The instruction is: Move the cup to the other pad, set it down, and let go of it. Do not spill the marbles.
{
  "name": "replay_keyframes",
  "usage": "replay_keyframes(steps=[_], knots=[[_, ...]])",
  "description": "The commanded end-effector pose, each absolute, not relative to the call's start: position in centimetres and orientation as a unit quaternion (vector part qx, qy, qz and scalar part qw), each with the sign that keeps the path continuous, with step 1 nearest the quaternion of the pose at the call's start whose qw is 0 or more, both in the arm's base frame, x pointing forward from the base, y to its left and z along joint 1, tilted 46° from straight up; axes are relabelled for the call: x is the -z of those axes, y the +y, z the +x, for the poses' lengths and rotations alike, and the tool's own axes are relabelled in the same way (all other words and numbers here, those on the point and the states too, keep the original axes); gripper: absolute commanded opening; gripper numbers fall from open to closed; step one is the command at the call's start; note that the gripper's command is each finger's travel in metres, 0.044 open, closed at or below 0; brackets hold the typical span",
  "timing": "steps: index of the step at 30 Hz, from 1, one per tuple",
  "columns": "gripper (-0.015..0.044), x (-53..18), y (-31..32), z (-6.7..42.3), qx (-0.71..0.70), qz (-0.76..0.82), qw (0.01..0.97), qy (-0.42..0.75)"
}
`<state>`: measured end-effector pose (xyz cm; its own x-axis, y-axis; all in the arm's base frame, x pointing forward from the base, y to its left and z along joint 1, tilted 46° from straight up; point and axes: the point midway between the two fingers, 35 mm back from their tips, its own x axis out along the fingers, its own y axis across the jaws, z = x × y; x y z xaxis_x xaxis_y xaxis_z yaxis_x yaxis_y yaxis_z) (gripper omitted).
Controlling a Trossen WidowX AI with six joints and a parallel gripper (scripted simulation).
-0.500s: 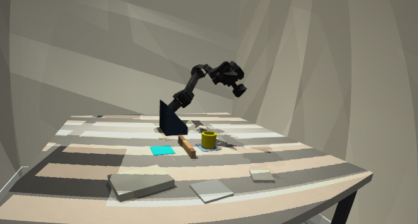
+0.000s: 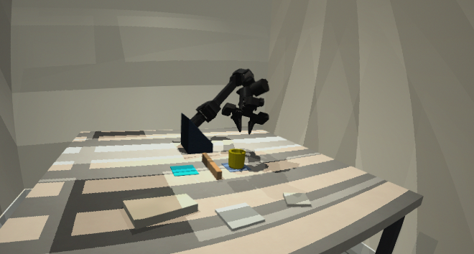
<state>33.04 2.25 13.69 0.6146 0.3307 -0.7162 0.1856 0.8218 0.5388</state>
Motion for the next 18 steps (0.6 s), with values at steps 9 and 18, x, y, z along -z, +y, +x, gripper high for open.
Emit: replay_keyframes(steps=[9,18], knots=[[0.0167,-7.6,4.9,27.3,0.092,0.581,0.437,0.680],[0.0167,-7.6,4.9,27.1,0.092,0.581,0.437,0.680]])
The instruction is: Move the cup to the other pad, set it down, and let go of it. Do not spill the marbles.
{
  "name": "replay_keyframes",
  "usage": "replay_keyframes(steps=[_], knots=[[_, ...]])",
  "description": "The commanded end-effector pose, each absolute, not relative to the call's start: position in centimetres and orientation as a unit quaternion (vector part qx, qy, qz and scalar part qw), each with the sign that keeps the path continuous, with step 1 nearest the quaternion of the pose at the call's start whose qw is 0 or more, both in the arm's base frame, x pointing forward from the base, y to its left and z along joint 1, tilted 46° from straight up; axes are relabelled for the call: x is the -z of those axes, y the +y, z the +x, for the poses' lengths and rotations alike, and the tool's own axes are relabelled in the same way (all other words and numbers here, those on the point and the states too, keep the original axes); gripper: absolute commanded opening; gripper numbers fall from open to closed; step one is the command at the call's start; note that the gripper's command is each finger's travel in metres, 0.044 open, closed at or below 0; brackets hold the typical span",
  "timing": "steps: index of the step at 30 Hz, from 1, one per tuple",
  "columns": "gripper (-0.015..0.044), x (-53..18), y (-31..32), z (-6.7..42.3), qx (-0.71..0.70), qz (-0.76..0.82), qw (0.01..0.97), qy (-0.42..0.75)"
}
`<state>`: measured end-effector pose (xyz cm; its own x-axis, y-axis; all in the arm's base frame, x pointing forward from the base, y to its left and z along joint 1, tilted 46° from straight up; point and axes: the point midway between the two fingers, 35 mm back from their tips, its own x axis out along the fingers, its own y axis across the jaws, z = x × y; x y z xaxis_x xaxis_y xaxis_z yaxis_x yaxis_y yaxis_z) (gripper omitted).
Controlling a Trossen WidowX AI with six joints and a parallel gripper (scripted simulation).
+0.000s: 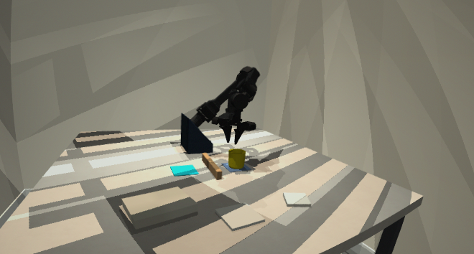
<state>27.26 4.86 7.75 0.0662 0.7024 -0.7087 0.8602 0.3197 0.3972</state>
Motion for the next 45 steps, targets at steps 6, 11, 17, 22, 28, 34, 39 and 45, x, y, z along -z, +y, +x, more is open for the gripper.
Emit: replay_keyframes(steps=[6,11,17,22,28,34,39,45], knots=[[0.0167,-7.3,5.2,27.2,0.092,0.581,0.437,0.680],[0.0167,-6.8,5.8,27.3,0.093,0.581,0.437,0.680],[0.0167,-6.1,6.4,27.4,0.093,0.581,0.437,0.680],[0.0167,-5.5,7.0,27.5,0.093,0.581,0.437,0.680],[0.0167,-4.8,7.7,27.5,0.092,0.581,0.437,0.680],[0.0167,-4.2,8.4,27.5,0.092,0.582,0.437,0.680],[0.0167,-3.7,9.0,27.5,0.091,0.582,0.436,0.680],[0.0167,-3.3,9.5,27.4,0.091,0.582,0.436,0.680]])
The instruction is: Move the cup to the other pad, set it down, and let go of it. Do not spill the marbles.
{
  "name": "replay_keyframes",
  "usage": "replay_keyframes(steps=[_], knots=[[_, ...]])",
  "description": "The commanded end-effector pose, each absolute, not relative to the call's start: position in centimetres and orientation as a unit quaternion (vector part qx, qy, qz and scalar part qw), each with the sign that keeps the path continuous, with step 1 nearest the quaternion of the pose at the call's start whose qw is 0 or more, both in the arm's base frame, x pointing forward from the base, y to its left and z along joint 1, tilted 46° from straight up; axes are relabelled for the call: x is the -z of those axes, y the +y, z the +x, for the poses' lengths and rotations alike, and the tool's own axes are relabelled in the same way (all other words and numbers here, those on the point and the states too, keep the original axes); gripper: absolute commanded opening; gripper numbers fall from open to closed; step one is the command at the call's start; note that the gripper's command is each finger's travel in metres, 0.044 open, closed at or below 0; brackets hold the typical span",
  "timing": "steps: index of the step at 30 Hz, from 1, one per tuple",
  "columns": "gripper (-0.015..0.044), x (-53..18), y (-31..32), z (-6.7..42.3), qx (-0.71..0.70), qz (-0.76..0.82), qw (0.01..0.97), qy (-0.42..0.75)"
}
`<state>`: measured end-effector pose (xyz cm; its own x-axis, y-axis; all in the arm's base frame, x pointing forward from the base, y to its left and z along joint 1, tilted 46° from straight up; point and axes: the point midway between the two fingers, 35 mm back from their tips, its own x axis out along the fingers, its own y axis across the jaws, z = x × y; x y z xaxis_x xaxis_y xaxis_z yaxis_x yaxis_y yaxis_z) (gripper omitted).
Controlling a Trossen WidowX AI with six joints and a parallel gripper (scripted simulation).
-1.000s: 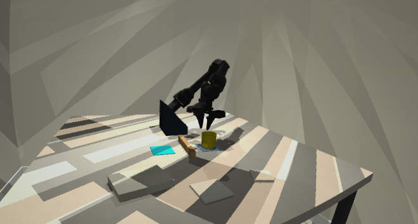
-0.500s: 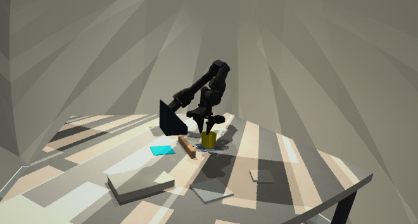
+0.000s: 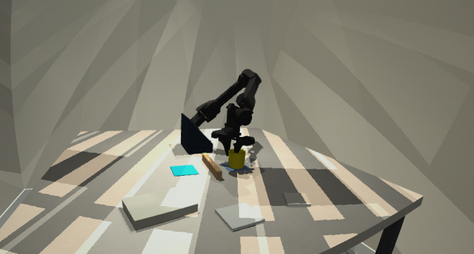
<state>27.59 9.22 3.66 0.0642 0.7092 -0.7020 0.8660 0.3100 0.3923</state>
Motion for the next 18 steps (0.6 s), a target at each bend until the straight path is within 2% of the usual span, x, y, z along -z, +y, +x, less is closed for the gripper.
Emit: replay_keyframes(steps=[1,4,18], knots=[[0.0167,-3.32,9.46,27.45,0.091,0.582,0.436,0.680],[0.0167,-3.32,9.46,27.45,0.091,0.582,0.436,0.680],[0.0073,-3.49,9.35,27.53,0.089,0.581,0.440,0.679]])
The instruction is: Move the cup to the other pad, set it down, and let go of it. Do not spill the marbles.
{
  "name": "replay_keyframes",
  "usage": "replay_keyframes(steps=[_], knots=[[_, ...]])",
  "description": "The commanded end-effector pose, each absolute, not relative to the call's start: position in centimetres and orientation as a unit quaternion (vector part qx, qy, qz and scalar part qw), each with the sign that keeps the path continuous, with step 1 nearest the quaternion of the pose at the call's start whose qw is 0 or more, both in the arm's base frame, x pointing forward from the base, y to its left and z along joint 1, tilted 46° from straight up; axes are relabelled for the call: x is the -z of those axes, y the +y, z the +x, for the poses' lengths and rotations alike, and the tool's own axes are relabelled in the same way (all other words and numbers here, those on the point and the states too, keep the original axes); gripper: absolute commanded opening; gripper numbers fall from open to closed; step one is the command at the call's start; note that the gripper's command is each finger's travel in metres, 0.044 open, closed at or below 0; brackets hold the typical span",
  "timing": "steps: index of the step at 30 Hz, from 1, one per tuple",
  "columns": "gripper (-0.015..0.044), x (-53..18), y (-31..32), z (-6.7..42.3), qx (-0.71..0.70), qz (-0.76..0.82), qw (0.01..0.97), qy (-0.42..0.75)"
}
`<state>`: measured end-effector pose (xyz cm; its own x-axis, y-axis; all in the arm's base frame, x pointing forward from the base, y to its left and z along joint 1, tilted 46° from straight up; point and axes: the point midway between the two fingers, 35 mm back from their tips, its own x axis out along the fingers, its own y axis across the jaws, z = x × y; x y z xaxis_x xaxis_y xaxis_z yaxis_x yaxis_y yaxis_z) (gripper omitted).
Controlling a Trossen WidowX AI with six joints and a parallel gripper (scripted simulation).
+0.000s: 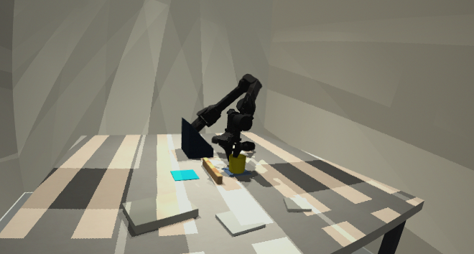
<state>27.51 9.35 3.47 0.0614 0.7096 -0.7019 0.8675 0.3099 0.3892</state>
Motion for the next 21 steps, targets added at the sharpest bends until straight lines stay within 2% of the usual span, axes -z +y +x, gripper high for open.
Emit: replay_keyframes(steps=[1,10,21], knots=[[0.0067,-3.5,9.3,27.5,0.089,0.581,0.440,0.679],[0.0000,-3.5,9.3,27.5,0.089,0.581,0.440,0.679],[0.0000,-5.2,7.3,27.5,0.092,0.580,0.440,0.679]])
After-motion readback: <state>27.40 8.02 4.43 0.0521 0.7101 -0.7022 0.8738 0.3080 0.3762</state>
